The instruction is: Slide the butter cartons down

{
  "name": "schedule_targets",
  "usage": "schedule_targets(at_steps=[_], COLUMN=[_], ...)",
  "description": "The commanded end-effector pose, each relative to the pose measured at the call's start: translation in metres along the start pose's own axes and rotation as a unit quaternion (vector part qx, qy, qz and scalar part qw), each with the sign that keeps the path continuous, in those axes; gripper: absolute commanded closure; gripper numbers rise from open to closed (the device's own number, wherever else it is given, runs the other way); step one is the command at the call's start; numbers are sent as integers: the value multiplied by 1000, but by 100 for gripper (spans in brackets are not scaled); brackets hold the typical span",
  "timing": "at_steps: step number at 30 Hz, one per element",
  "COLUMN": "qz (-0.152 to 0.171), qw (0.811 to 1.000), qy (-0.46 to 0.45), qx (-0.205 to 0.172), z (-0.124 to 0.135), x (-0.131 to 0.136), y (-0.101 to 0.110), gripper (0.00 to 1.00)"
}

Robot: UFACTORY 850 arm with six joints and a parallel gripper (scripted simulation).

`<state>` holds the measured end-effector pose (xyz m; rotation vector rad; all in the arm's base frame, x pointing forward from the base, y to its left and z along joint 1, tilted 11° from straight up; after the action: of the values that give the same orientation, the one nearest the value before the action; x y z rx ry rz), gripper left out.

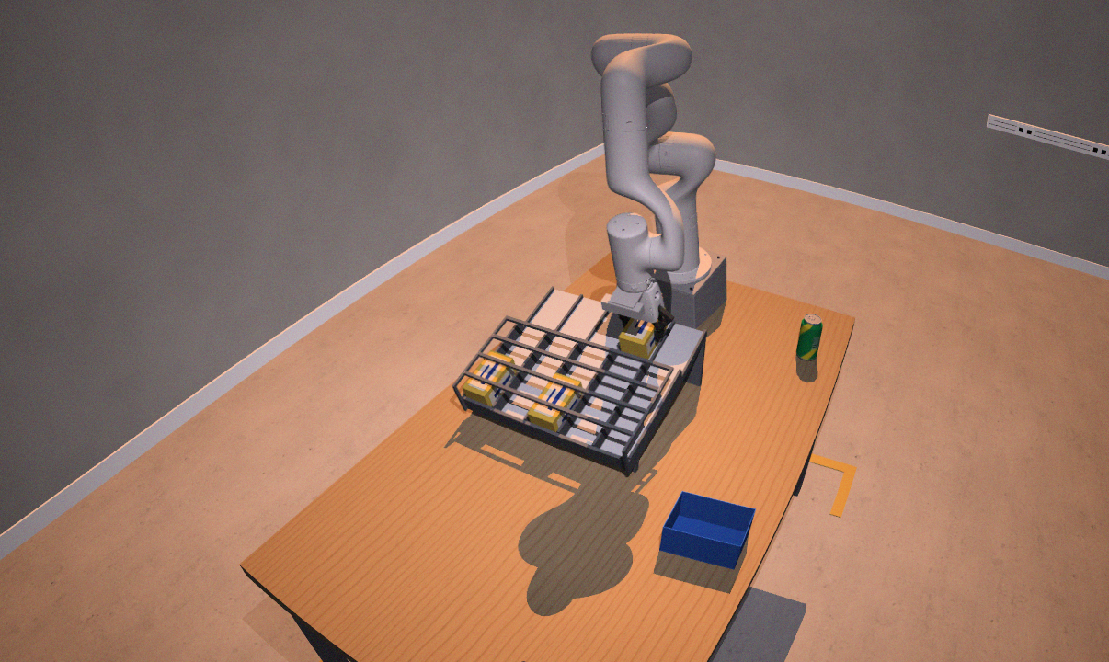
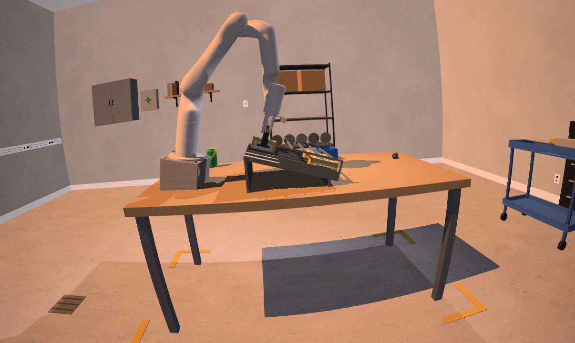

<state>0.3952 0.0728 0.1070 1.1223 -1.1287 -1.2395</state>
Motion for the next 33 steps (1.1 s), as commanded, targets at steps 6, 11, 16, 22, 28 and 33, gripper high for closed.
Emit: schedule_targets(at_steps=[6, 11, 16, 22, 28, 33], qz=[0, 0, 0, 0, 0, 0], qw=[1000, 1000, 1000, 1000, 1000, 1000], qy=[0, 0, 0, 0, 0, 0], qx=[1, 1, 1, 1, 1, 1], z=[-1, -1, -1, -1, -1, -1], x=[0, 0, 0, 0, 0, 0], y=[1, 1, 1, 1, 1, 1], gripper=[13, 13, 13, 12, 12, 12])
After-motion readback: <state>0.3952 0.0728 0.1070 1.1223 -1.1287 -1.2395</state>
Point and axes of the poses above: the point where the finger pads meet when closed, its own y axis back along the fingers, its own x axis across the jaws, z = x × y, the point moved 1 cm from there along y, back along the fingers, and after that the axes turned 2 degrees about y, right-handed, at the moved point
